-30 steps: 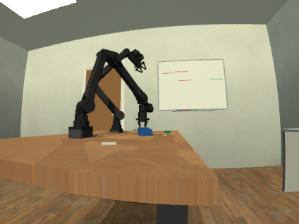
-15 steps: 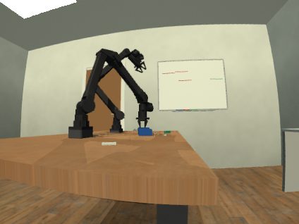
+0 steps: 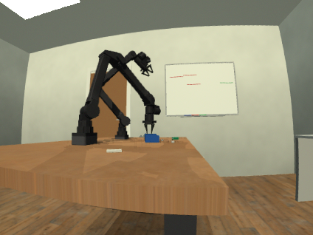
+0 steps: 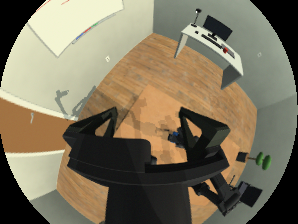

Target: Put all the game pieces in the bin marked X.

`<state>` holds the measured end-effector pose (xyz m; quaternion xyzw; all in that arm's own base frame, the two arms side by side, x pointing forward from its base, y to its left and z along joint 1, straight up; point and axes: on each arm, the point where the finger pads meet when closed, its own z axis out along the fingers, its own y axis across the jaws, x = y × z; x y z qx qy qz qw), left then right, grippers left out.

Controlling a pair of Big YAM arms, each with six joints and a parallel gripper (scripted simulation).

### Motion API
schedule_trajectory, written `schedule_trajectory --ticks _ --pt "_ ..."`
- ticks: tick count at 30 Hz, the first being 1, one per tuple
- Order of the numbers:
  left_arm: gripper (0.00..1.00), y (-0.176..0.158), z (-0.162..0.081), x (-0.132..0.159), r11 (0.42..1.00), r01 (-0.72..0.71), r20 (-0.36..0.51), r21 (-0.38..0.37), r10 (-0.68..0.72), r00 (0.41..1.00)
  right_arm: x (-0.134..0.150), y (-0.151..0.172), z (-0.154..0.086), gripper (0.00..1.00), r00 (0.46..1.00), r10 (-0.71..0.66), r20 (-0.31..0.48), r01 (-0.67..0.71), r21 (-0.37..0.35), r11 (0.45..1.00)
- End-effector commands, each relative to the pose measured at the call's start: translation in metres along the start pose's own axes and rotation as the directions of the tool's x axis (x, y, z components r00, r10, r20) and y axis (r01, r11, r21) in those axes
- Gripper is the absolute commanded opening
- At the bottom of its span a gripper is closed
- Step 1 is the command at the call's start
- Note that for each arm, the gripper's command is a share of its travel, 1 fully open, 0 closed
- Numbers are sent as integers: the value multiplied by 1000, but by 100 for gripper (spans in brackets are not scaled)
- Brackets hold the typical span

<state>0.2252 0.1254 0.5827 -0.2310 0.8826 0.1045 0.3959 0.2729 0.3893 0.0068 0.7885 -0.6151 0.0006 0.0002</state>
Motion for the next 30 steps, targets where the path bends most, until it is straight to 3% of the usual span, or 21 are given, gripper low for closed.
schedule_trajectory --ticks 1,8,12,15,16,18,21,30 --pt "100 3 -24 -6 1000 9 43 -7 -8 999 -10 -22 -41 31 999 -2 45 0 50 999" --pt "100 3 -24 -6 1000 9 43 -7 -8 999 -10 -22 -55 31 999 -2 46 0 51 999" --pt "100 3 -24 -6 1000 9 43 -7 -8 999 4 0 -20 31 1000 -5 -12 4 -17 1000" --pt "100 3 -24 -6 1000 9 43 -7 -8 999 -8 -10 -36 31 1000 -1 23 1 25 1000" --pt "100 3 -24 -6 1000 9 43 -7 -8 999 9 -6 -37 39 997 71 29 -72 27 997" --pt "100 3 -24 -6 1000 9 43 -7 -8 999 25 -1 -36 39 985 170 30 -171 24 985" --pt "100 3 -24 -6 1000 9 43 -7 -8 999 34 1 -36 39 981 190 27 -191 22 981" --pt "100 3 -24 -6 1000 9 43 -7 -8 999 107 20 -34 39 892 452 1 -452 -3 892"
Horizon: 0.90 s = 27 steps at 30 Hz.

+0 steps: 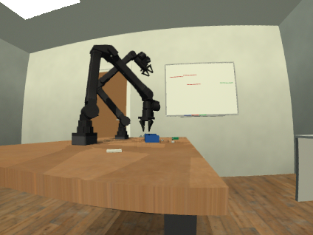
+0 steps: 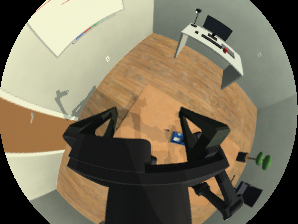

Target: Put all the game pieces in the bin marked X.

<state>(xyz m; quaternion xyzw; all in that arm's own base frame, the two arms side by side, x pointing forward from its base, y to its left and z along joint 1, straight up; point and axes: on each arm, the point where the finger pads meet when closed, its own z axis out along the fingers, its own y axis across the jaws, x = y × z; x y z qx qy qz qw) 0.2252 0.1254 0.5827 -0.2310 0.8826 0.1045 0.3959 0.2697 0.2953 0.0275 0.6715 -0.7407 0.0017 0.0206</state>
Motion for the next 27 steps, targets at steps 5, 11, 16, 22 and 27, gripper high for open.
schedule_trajectory --ticks 5,11,16,22,27 --pt "100 3 -24 -6 1000 9 43 -7 -8 999 56 -15 -11 39 961 274 26 -274 6 962" --pt "100 3 -24 -6 1000 9 43 -7 -8 999 89 -18 -9 39 902 431 21 -431 -3 902" --pt "100 3 -24 -6 1000 9 43 -7 -8 999 131 -22 -7 39 833 554 11 -554 -12 833" --pt "100 3 -24 -6 1000 9 43 -7 -8 999 182 -26 -5 39 703 711 16 -711 -15 703" --pt "100 3 -24 -6 1000 9 43 -7 -8 999 207 -28 -4 39 584 811 36 -811 -14 585"
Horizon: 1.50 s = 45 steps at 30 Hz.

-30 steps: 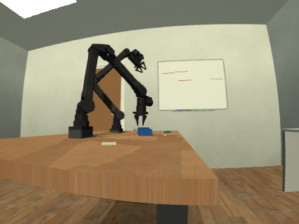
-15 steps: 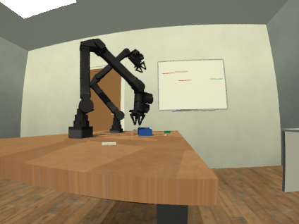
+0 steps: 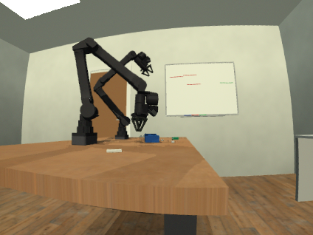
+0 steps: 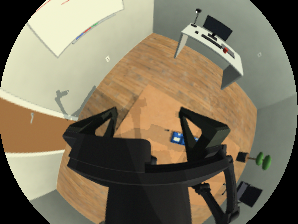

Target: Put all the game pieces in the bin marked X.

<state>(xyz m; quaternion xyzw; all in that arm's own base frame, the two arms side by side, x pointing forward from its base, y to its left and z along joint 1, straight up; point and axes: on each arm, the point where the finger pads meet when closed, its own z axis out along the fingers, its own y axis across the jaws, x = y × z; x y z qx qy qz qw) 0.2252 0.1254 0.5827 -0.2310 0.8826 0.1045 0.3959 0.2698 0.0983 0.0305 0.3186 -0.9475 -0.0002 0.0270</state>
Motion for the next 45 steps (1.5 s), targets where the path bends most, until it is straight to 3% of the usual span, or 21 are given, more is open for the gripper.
schedule_trajectory --ticks 1,4,7,9,11,16,30,32,41,45 --pt "100 3 -24 -6 1000 9 43 -7 -8 999 6 -20 -7 39 987 148 56 -149 10 989" --pt "100 3 -24 -6 1000 9 43 -7 -8 999 22 -40 -6 39 970 227 82 -229 14 973" --pt "100 3 -24 -6 1000 9 43 -7 -8 999 38 -60 -6 39 975 206 79 -207 14 978" --pt "100 3 -24 -6 1000 9 43 -7 -8 999 36 -82 -18 39 973 204 108 -208 26 978" --pt "100 3 -24 -6 1000 9 43 -7 -8 999 51 -92 -8 39 976 206 75 -207 14 978" --pt "100 3 -24 -6 1000 9 43 -7 -8 999 60 -120 -15 39 974 205 93 -208 27 978" --pt "100 3 -24 -6 1000 9 43 -7 -8 999 139 -218 -12 39 975 205 85 -209 44 977" --pt "100 3 -24 -6 1000 9 43 -7 -8 999 139 -218 -12 39 975 205 85 -209 44 977" --pt "100 3 -24 -6 1000 9 43 -7 -8 999 190 -274 -9 39 976 206 69 -208 31 978" --pt "100 3 -24 -6 1000 9 43 -7 -8 999 192 -279 -9 39 977 200 69 -202 32 979"
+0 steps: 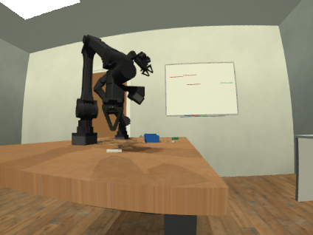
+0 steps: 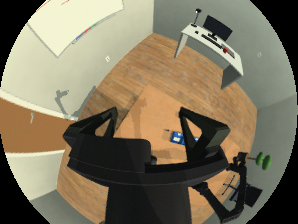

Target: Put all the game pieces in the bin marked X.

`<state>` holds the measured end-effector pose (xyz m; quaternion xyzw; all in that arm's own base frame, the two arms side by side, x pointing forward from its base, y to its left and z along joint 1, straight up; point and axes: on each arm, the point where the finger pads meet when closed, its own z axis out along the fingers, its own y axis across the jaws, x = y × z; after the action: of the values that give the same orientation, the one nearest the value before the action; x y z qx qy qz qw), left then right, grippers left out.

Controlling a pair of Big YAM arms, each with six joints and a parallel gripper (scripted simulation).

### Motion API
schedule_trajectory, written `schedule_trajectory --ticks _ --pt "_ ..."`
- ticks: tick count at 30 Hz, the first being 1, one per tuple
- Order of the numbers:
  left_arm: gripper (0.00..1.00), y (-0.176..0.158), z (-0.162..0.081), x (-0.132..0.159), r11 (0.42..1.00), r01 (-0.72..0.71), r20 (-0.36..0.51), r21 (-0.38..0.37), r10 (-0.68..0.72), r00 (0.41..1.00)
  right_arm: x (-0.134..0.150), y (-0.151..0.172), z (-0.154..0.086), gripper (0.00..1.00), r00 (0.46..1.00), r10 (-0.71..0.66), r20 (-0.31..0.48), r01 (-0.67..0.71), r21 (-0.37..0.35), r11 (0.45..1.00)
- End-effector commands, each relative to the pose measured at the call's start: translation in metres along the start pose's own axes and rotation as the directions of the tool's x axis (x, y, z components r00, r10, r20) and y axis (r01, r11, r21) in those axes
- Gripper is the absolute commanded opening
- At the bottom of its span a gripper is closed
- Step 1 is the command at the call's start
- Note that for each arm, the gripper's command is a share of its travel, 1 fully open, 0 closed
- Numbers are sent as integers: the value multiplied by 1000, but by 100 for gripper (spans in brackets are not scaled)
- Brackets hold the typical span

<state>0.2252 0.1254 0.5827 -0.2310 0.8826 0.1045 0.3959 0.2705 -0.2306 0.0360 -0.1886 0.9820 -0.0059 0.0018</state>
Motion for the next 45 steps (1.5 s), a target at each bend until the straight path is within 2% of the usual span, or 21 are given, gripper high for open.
schedule_trajectory --ticks 1,2,4,5,7,10,14,16,30,31,32,34,35,36,38,40,45 --pt "100 3 -24 -6 1000 9 43 -7 -8 999 -5 11 7 39 996 -84 -5 84 -30 996" --pt "100 3 -24 -6 1000 9 43 -7 -8 999 -7 9 -4 39 996 -84 9 84 0 997" --pt "100 3 -24 -6 1000 9 43 -7 -8 999 -7 9 -4 39 996 -84 9 84 0 997" --pt "100 3 -24 -6 1000 9 43 -7 -8 999 -14 -4 -14 39 996 -84 19 83 30 996" --pt "100 3 -24 -6 1000 9 43 -7 -8 999 -19 -10 -18 39 996 -84 26 83 45 996" --pt "100 3 -24 -6 1000 9 43 -7 -8 999 -10 2 -6 39 997 -78 10 78 10 997" --pt "100 3 -24 -6 1000 9 43 -7 -8 999 -6 9 -4 39 997 -77 7 77 4 997" --pt "100 3 -24 -6 1000 9 43 -7 -8 999 -9 -1 -6 39 998 -61 12 61 15 998" --pt "100 3 -24 -6 1000 9 43 -7 -8 999 -9 0 -7 39 998 -61 12 61 14 998" --pt "100 3 -24 -6 1000 9 43 -7 -8 999 -4 11 -4 39 997 -77 5 77 -1 997" --pt "100 3 -24 -6 1000 9 43 -7 -8 999 -9 0 -7 39 998 -61 12 61 14 998" --pt "100 3 -24 -6 1000 9 43 -7 -8 999 -9 0 -7 39 998 -61 12 61 15 998" --pt "100 3 -24 -6 1000 9 43 -7 -8 999 -4 11 -5 39 997 -77 4 77 -2 997" --pt "100 3 -24 -6 1000 9 43 -7 -8 999 -9 0 -7 39 998 -61 12 61 15 998" --pt "100 3 -24 -6 1000 9 43 -7 -8 999 -9 0 -7 39 998 -61 12 61 15 998" --pt "100 3 -24 -6 1000 9 43 -7 -8 999 -5 10 14 39 997 -77 -1 77 -13 997" --pt "100 3 -24 -6 1000 9 43 -7 -8 999 -5 10 34 39 997 -76 -1 76 -13 997"
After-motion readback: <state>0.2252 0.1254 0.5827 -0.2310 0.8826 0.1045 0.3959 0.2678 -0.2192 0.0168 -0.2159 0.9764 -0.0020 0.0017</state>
